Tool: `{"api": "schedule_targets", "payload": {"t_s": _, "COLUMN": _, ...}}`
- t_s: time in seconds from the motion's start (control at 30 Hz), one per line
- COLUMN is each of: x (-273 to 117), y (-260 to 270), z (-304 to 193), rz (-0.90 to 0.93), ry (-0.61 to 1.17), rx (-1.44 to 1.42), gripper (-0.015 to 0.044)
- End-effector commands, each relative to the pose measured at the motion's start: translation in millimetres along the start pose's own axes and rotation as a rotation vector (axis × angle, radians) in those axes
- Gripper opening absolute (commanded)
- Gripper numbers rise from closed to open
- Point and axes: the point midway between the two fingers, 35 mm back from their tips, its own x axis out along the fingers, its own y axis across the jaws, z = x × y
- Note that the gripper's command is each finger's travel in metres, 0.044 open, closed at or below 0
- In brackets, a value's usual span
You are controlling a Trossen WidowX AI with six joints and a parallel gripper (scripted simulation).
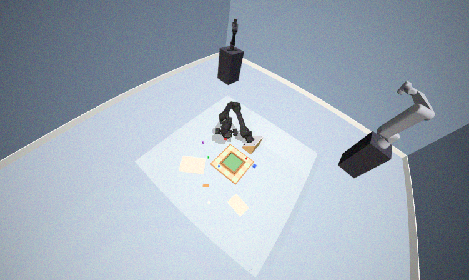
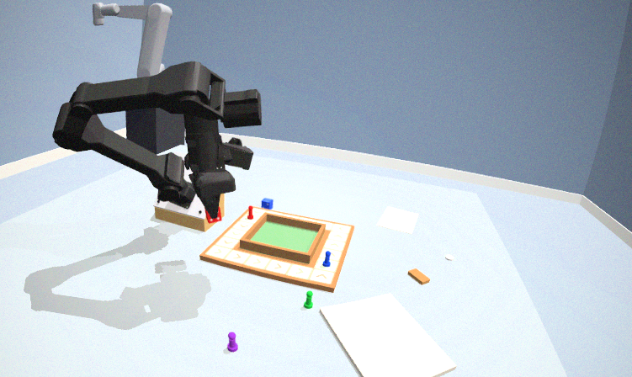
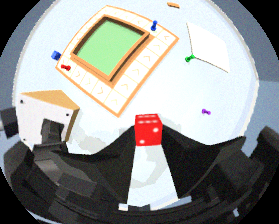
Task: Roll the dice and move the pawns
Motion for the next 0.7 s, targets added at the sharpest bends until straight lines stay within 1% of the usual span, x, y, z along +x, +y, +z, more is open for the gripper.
{"api": "schedule_targets", "payload": {"t_s": 0.0, "x": 1.5, "y": 1.4, "z": 19.1, "rz": 0.007, "ry": 0.005, "rx": -0.073, "gripper": 0.0000}}
{"api": "schedule_targets", "payload": {"t_s": 0.33, "x": 11.1, "y": 9.5, "z": 59.6, "rz": 0.020, "ry": 0.025, "rx": -0.201, "gripper": 0.0000}}
{"api": "schedule_targets", "payload": {"t_s": 0.67, "x": 21.5, "y": 23.4, "z": 99.7, "rz": 0.039, "ry": 0.044, "rx": -0.409, "gripper": 0.0000}}
